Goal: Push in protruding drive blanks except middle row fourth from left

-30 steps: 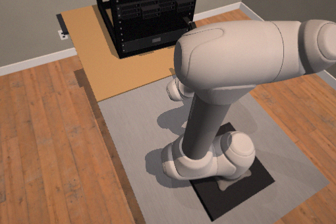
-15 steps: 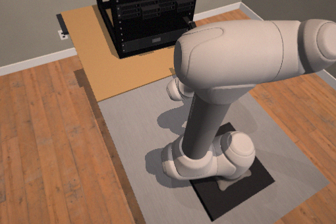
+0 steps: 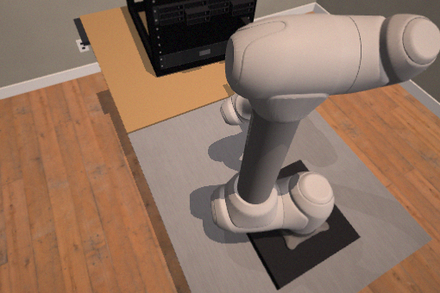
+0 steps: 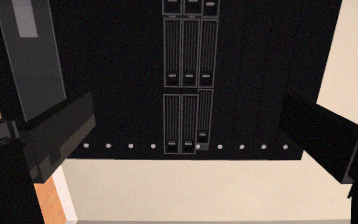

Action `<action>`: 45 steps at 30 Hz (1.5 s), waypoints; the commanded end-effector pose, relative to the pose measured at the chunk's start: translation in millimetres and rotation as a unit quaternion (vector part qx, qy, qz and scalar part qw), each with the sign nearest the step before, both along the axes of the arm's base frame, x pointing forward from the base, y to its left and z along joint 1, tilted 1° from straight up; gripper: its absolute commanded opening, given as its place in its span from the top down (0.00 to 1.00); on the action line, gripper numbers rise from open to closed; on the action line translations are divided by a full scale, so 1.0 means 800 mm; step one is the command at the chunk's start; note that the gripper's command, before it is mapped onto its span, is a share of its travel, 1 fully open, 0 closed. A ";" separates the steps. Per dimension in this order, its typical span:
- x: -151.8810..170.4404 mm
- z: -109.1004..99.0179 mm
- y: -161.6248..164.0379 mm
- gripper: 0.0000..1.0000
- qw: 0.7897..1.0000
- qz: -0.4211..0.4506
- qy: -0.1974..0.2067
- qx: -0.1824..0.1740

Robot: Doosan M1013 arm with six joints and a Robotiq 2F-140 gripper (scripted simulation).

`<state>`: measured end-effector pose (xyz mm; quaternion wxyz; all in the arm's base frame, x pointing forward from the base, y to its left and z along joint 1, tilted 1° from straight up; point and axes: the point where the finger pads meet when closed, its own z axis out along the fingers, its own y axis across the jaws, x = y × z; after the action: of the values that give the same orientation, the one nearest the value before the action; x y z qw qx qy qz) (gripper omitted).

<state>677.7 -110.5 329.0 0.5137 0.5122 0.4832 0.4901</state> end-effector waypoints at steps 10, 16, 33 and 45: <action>0.059 0.004 -0.049 0.00 1.000 0.000 -0.001 0.000; 0.093 0.006 -0.079 0.00 1.000 0.000 -0.001 0.000; 0.142 0.008 -0.120 0.00 1.000 0.000 -0.001 0.000; 0.144 0.008 -0.122 0.00 1.000 0.000 -0.001 0.000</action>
<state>793.1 -208.1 334.9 0.5135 0.5122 0.4833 0.4902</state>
